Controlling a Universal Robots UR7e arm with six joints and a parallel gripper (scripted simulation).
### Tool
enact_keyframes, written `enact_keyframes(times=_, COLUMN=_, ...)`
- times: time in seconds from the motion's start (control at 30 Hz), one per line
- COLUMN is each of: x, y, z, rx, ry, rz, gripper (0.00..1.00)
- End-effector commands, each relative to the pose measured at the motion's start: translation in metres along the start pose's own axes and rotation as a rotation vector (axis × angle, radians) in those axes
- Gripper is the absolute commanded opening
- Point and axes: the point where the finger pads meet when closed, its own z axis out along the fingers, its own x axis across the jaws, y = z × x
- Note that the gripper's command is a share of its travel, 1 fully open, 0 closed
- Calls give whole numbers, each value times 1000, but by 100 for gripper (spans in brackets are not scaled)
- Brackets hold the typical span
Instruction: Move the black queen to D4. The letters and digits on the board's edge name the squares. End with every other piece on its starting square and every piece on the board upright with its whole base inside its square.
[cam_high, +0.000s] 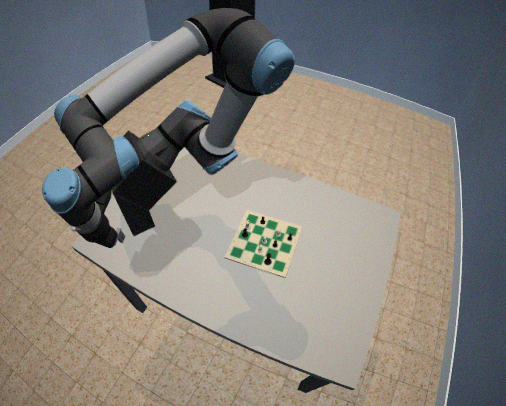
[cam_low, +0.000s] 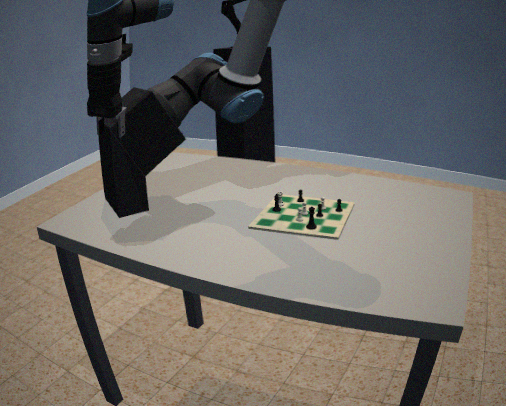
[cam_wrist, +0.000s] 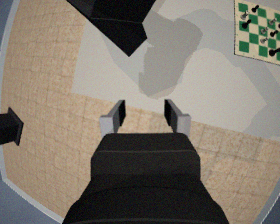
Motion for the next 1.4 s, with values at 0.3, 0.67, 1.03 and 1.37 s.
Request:
enact_keyframes(times=0.3, x=0, y=0, z=-1, rx=-1, ry=0, rz=0, gripper=100)
enact_keyframes(times=0.67, x=0, y=0, z=-1, rx=-1, ry=-1, rz=-1, gripper=100)
enact_keyframes(times=1.03, x=11, y=10, z=-10, rx=13, ry=-33, rz=-37, gripper=100)
enact_keyframes(times=1.37, x=41, y=29, z=-27, rx=46, ry=-101, rz=-115, gripper=100)
